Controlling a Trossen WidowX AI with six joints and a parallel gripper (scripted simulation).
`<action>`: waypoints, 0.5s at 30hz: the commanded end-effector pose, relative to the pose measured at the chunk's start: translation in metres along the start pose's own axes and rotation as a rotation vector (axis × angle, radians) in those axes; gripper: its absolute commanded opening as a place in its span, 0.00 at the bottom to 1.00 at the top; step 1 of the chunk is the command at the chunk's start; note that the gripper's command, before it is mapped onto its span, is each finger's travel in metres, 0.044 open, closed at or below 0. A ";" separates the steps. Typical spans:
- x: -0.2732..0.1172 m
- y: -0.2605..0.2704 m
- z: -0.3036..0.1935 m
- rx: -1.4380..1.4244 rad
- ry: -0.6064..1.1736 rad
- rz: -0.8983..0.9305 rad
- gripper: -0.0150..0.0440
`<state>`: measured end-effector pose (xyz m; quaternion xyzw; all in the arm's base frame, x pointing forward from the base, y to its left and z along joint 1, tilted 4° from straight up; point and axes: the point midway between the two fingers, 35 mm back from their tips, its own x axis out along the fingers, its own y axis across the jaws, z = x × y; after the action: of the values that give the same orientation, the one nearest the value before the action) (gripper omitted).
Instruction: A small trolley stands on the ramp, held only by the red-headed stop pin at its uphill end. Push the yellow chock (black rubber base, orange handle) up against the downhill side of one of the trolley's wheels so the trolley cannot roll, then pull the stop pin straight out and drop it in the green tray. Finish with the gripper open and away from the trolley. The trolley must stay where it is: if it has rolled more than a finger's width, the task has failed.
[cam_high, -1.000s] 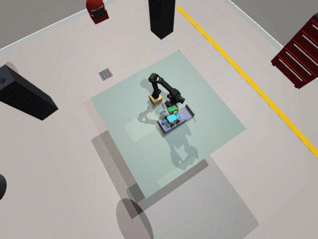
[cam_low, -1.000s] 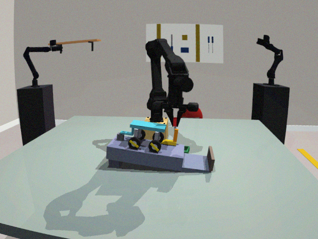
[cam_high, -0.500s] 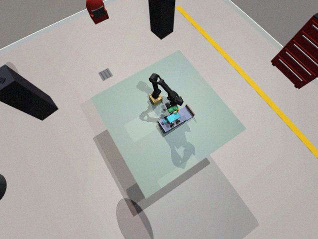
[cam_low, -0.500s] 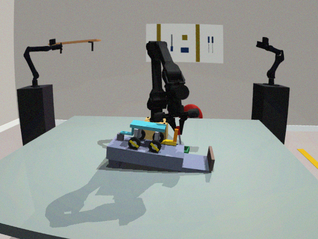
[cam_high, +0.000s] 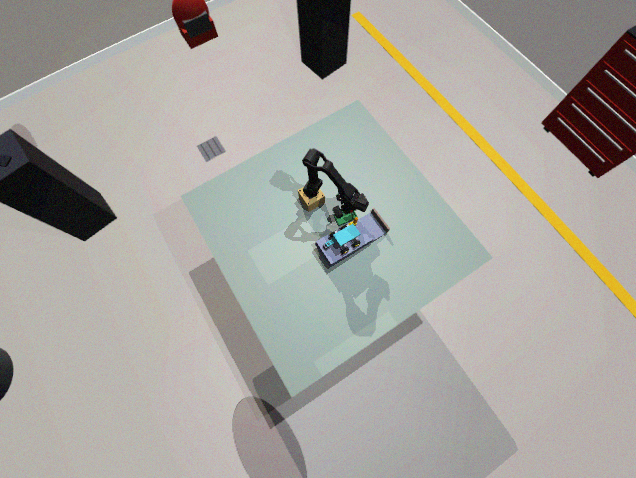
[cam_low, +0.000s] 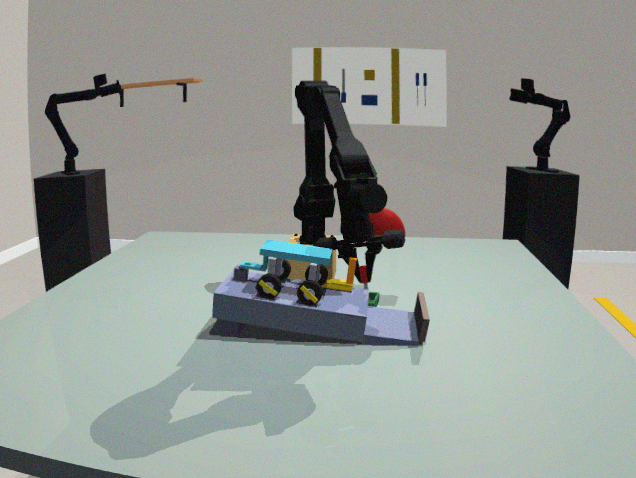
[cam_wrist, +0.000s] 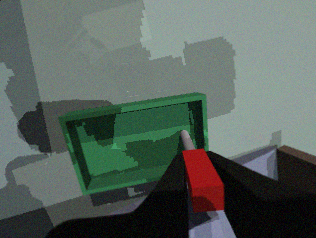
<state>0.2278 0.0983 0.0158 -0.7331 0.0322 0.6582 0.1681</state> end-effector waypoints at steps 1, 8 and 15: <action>0.001 0.002 0.000 0.004 -0.001 -0.003 0.52; 0.001 0.007 0.000 0.004 -0.001 -0.003 0.58; 0.002 0.012 -0.001 0.003 -0.001 -0.002 0.58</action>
<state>0.2266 0.0889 0.0125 -0.7332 0.0353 0.6576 0.1695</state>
